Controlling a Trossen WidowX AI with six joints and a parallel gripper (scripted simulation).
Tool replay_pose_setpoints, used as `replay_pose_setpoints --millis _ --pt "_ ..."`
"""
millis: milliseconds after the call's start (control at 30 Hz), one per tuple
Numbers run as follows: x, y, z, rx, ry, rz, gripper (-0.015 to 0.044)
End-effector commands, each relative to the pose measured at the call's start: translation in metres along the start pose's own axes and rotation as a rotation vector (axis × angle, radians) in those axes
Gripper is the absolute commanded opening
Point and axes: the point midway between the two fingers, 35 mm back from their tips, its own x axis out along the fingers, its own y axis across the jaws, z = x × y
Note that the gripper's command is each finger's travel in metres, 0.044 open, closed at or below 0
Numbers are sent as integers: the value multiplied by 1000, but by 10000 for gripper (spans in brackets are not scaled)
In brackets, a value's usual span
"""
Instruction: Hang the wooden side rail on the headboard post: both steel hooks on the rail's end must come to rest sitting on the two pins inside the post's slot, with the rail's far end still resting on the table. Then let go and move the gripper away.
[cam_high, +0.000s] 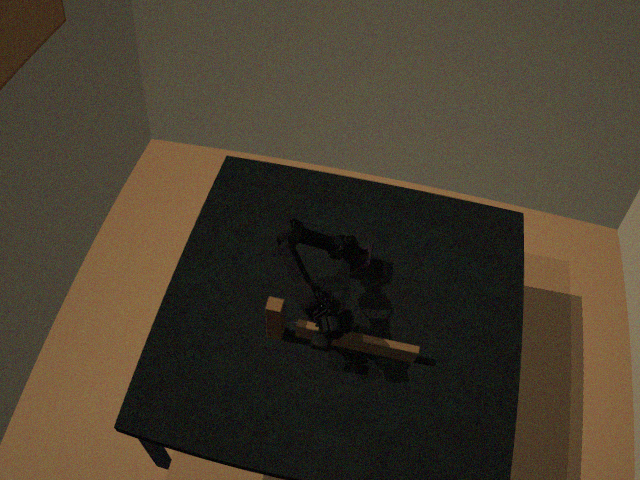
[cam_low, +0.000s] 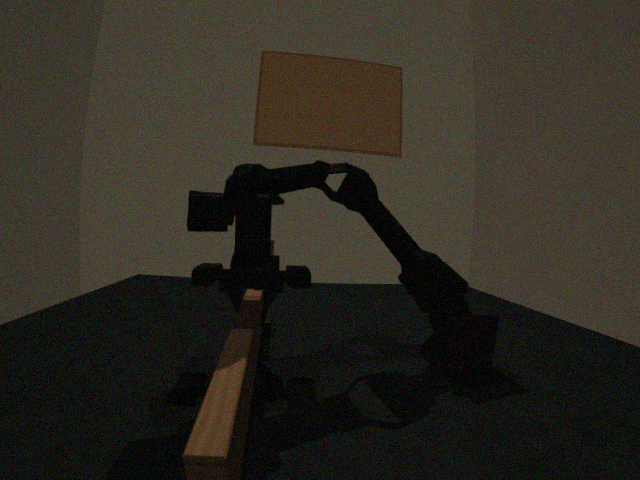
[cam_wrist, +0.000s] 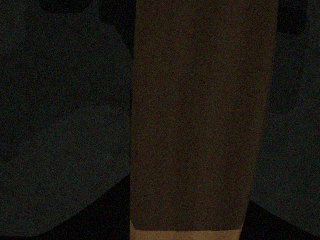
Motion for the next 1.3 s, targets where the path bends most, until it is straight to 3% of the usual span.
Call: replay_pose_setpoints --millis 0,1267 --pt "-4 0 -1 4 -9 -12 0" --pt "-6 -3 -5 4 -9 -12 0"
